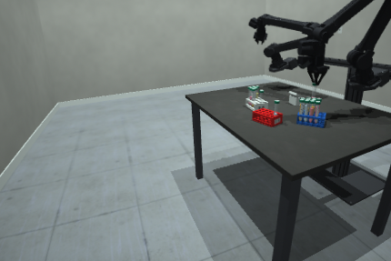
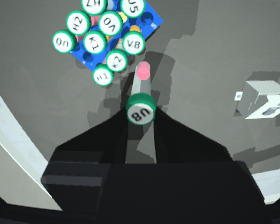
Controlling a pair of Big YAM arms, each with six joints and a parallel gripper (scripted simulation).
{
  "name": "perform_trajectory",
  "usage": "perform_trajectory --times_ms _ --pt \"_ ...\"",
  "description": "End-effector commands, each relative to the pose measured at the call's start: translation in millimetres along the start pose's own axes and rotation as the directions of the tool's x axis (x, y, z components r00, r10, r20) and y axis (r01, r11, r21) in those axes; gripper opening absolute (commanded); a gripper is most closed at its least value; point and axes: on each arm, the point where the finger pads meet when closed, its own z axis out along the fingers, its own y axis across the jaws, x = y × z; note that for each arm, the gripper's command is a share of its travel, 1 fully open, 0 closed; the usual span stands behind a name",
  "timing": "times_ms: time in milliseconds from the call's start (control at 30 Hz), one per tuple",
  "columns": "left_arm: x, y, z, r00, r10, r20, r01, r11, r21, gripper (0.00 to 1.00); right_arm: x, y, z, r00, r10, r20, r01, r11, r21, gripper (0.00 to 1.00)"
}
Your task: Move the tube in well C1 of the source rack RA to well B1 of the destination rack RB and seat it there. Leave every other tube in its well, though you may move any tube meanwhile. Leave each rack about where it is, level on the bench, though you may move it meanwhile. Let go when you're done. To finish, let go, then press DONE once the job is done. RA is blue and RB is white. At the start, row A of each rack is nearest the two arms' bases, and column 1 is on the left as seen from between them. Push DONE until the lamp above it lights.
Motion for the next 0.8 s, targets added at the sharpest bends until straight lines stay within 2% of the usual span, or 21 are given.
perform_trajectory --times_ms 0,567,600,667,767 --pt "9 9 -3 1.000 0.005 0.004 -0.005 1.000 0.000 0.00 -8 9 -11 1.000 0.009 0.016 -0.008 1.000 -0.029 0.30" --pt "51 34 -3 1.000 0.006 0.002 -0.006 1.000 0.000 0.00 -8 9 -11 1.000 0.009 0.016 -0.008 1.000 -0.029 0.30" --pt "49 35 -3 1.000 0.006 0.002 -0.006 1.000 0.000 0.00 -8 9 -11 1.000 0.009 0.016 -0.008 1.000 -0.029 0.30" --pt "22 36 -13 0.999 0.000 0.049 0.000 1.000 0.005 0.00 -8 9 -11 1.000 0.009 0.016 -0.008 1.000 -0.029 0.30" --pt "26 37 -10 0.999 0.001 0.037 -0.001 1.000 0.003 0.00 -8 9 -11 1.000 0.009 0.016 -0.008 1.000 -0.029 0.30"
